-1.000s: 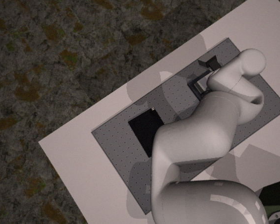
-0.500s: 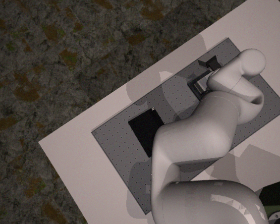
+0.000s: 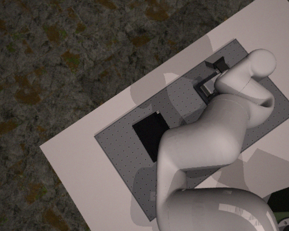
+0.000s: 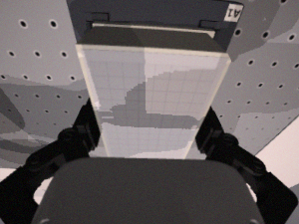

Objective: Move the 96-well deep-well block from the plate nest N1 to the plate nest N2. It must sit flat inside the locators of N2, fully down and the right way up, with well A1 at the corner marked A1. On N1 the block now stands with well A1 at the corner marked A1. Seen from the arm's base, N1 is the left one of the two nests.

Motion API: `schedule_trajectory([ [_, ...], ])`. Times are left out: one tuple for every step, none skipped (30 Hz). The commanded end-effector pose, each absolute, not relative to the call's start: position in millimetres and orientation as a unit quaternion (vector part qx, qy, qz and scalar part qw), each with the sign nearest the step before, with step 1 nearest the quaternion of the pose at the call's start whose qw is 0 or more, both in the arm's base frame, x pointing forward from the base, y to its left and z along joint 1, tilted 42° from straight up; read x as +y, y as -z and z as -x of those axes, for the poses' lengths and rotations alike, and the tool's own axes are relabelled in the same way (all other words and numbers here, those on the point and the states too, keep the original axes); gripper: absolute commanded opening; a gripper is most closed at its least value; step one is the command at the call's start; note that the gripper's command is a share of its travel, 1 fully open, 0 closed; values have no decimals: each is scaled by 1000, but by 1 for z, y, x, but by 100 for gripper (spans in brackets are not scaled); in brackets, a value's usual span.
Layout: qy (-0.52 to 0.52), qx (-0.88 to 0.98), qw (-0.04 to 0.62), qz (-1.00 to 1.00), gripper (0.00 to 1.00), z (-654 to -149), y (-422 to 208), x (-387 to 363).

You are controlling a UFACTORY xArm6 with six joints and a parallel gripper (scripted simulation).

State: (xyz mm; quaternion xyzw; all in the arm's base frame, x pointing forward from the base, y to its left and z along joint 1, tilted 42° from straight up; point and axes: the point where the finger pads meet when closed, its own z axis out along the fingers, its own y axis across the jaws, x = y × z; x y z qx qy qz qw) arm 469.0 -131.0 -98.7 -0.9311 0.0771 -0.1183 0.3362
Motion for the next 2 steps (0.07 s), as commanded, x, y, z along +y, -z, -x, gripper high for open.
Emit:
schedule_trajectory([
  [120, 77, 335, 931, 100, -466, 87, -141],
  [120, 77, 335, 931, 100, -465, 85, -143],
])
